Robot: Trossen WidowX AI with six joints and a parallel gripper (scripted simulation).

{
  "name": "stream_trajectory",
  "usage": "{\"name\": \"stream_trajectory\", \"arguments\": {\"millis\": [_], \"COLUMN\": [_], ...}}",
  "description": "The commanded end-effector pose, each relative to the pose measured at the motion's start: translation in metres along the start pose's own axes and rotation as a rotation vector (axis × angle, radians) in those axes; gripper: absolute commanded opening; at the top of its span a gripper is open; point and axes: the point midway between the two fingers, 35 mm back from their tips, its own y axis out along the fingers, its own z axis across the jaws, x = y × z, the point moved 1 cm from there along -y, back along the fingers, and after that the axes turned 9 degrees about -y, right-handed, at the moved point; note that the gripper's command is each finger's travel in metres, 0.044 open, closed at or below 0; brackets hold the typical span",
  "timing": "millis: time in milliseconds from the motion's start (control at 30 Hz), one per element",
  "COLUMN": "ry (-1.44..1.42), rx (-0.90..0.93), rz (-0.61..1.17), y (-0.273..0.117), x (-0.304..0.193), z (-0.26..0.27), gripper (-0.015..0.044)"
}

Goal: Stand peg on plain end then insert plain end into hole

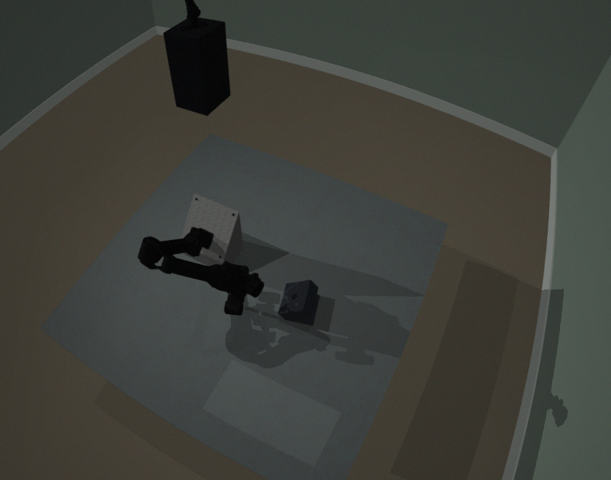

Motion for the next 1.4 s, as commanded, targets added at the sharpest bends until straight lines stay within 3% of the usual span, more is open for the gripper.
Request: {"name": "stream_trajectory", "arguments": {"millis": [0,567,1367], "ry": [0.004,0.000,-0.136], "rx": [-0.003,-0.008,-0.051], "rz": [-0.010,-0.005,-0.131], "y": [-0.013,-0.072,-0.077], "x": [0.003,0.004,0.029], "z": [-0.001,0.002,0.008], "gripper": [0.0000,0.0000,0.0000]}}
